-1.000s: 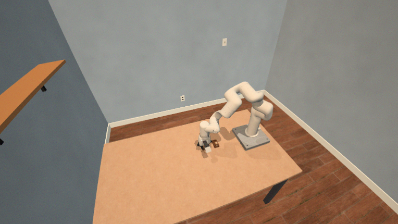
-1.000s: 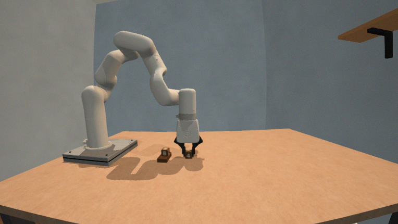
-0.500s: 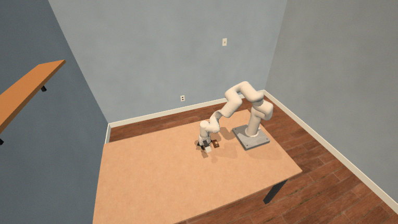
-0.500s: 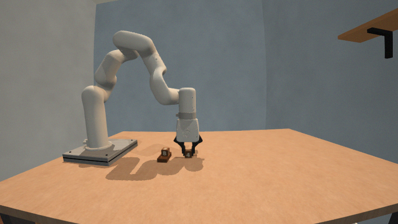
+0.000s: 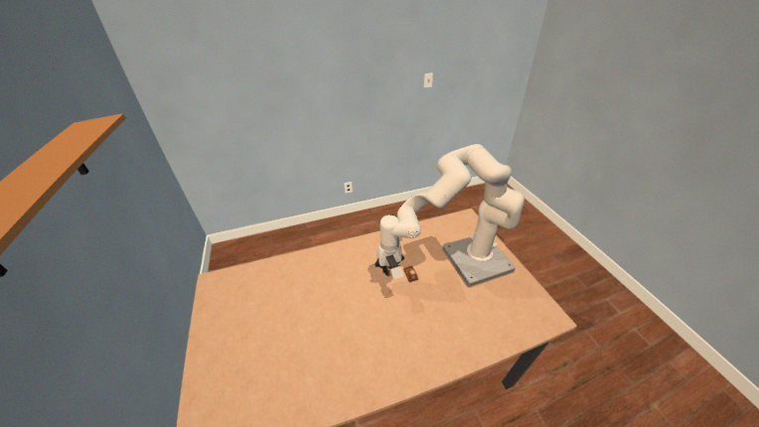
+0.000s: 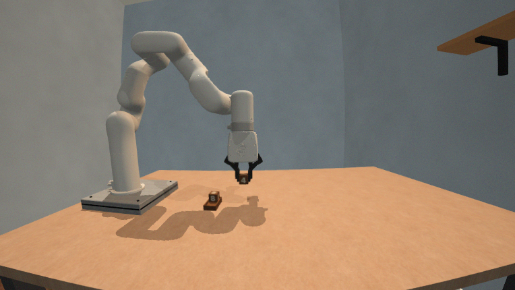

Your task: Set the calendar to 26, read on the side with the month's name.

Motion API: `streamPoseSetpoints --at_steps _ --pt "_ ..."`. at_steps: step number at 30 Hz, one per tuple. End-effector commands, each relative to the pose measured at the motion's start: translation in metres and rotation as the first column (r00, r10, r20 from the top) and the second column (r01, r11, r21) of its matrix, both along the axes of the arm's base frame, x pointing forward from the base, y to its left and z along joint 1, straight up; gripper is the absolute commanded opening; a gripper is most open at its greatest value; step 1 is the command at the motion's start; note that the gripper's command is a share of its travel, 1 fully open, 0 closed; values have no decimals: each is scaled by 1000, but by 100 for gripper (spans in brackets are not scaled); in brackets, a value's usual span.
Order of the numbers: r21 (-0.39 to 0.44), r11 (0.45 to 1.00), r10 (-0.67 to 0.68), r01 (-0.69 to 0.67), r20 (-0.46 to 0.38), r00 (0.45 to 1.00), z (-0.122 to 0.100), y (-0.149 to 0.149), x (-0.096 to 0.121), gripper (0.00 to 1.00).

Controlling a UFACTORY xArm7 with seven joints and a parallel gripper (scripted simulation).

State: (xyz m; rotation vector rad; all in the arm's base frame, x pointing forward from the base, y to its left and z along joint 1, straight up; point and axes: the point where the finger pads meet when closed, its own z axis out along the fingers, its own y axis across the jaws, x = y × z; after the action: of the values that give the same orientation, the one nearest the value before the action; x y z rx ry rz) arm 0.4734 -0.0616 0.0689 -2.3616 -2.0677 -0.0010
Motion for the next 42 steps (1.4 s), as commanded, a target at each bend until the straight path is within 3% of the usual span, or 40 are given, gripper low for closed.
streamPoseSetpoints --at_steps 1,16,25,35,40,42 --pt "-2 1000 0 0 0 1000 21 1 0 29" --pt "-2 1000 9 -9 0 1000 22 1 0 29" --pt "1 988 153 -153 -3 988 22 7 -5 29" --pt "9 866 500 -500 -5 866 21 21 -16 29" --pt "12 772 635 -635 -4 772 21 27 -21 29" --pt "12 772 635 -635 -4 772 21 27 -21 29"
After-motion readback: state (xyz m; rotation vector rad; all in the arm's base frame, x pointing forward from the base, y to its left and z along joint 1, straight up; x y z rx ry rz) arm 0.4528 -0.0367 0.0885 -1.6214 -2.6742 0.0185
